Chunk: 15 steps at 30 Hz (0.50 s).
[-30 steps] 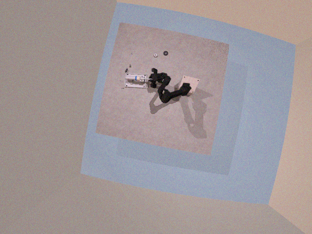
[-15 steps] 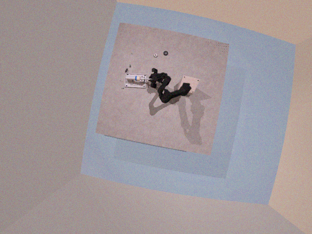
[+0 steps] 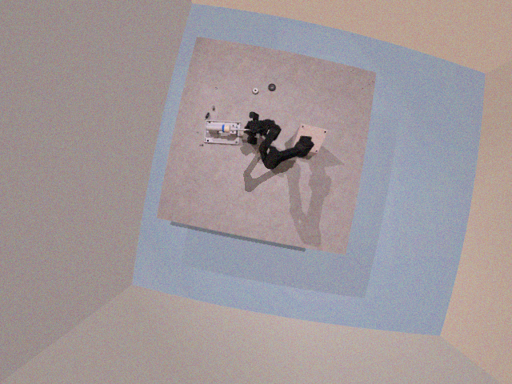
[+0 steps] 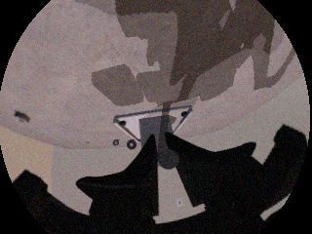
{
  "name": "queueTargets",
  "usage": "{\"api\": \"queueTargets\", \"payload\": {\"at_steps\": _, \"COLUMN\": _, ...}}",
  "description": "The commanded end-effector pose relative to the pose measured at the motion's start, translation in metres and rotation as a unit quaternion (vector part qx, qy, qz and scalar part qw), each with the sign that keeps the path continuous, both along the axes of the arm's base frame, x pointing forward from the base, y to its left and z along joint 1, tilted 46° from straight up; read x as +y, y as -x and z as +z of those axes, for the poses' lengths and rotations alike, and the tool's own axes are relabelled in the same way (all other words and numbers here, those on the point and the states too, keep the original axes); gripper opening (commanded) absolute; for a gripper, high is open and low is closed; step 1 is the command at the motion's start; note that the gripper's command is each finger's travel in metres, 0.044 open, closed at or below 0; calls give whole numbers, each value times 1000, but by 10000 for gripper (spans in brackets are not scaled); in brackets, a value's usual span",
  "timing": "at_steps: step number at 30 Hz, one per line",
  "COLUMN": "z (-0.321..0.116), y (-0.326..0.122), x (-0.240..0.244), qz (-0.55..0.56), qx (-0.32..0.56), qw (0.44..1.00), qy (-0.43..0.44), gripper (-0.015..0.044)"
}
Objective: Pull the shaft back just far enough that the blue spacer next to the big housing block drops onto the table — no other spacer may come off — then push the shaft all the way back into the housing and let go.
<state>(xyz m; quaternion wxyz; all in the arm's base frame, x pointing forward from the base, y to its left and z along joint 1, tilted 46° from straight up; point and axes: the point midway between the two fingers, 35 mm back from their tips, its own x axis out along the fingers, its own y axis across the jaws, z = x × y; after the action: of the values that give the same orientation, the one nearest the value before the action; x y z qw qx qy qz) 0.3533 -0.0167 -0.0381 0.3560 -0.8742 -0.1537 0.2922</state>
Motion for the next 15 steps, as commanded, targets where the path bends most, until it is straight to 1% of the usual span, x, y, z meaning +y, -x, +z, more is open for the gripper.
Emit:
{"api": "queueTargets", "payload": {"at_steps": 1, "z": 0, "y": 2, "x": 0, "qz": 1, "qx": 0, "qw": 1000, "qy": 1, "gripper": 0}}
{"api": "queueTargets", "payload": {"at_steps": 15, "z": -1, "y": 3, "x": 0, "qz": 1, "qx": 0, "qw": 1000, "qy": 1, "gripper": 0}}
